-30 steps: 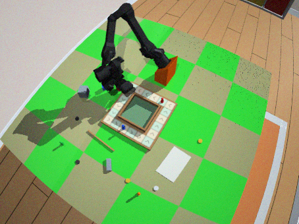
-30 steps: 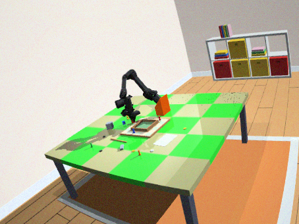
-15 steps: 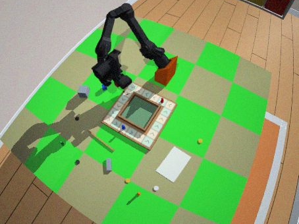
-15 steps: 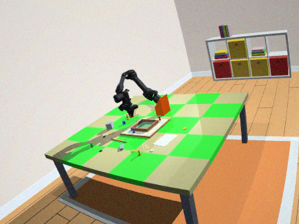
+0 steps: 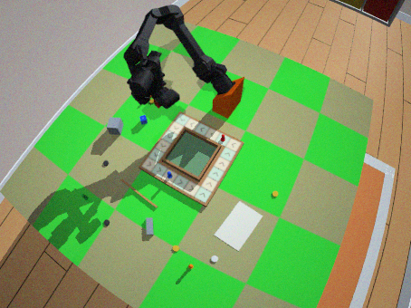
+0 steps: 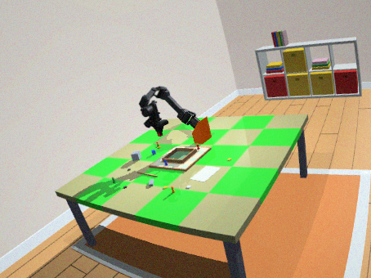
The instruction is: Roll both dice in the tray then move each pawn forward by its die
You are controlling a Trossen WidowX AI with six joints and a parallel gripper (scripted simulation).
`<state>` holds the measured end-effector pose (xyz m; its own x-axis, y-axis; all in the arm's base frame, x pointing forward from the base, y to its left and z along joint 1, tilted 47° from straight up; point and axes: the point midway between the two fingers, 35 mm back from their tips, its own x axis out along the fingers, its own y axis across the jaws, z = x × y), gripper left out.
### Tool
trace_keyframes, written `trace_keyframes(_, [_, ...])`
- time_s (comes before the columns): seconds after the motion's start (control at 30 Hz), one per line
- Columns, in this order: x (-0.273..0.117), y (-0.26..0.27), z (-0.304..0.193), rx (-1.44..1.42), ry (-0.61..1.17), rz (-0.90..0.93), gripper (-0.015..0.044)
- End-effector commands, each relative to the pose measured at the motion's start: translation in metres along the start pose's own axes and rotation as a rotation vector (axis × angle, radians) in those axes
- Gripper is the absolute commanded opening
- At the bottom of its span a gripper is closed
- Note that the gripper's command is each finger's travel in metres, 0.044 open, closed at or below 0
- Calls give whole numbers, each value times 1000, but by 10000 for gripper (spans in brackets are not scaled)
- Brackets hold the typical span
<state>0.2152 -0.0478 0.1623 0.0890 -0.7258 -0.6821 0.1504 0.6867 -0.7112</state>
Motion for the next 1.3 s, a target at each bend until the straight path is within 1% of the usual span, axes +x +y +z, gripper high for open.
trace_keyframes(0.0, [-1, 7, 3, -76, 9, -1, 0])
trace_keyframes(0.63, [10, 72, 24, -727, 5, 10, 0])
trace_keyframes(1.27, [25, 141, 29, -1376, 1, 12, 0])
